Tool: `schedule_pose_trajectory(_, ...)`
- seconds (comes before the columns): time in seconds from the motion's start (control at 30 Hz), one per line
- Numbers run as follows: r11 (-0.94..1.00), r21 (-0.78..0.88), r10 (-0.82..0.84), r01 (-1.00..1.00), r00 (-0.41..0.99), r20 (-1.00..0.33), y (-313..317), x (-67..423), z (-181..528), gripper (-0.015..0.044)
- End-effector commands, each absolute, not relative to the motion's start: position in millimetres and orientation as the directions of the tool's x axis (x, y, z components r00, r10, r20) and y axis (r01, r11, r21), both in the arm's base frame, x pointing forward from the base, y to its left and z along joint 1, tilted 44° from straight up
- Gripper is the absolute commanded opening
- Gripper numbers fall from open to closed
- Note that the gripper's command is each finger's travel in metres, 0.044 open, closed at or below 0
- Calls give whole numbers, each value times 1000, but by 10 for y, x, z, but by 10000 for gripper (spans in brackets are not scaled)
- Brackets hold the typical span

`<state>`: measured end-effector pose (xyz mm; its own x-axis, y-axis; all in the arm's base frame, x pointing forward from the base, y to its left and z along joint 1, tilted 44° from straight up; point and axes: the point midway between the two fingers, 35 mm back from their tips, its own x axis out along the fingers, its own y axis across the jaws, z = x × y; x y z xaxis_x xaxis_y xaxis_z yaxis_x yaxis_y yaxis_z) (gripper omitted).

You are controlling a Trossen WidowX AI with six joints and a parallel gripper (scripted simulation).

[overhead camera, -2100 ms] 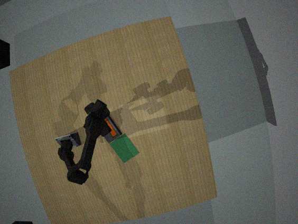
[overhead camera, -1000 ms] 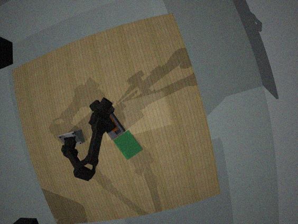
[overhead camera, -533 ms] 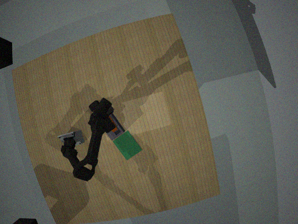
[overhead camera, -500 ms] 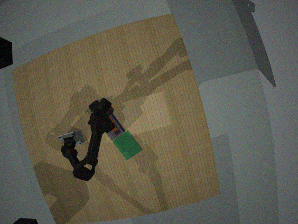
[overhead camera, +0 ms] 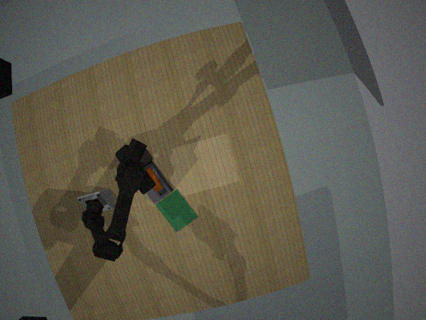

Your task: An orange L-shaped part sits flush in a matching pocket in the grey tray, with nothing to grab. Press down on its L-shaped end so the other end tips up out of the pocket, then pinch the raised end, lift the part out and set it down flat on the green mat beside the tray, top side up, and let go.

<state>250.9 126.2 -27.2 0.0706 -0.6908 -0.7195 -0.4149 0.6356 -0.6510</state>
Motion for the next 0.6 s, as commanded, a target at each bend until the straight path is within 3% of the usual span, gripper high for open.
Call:
schedule_pose_trajectory(0.0,646,-647,-678,-406,84,-730,1543,2491,103,180)
schedule_pose_trajectory(0.57,645,-645,-670,-409,103,-735,1563,2500,94,180)
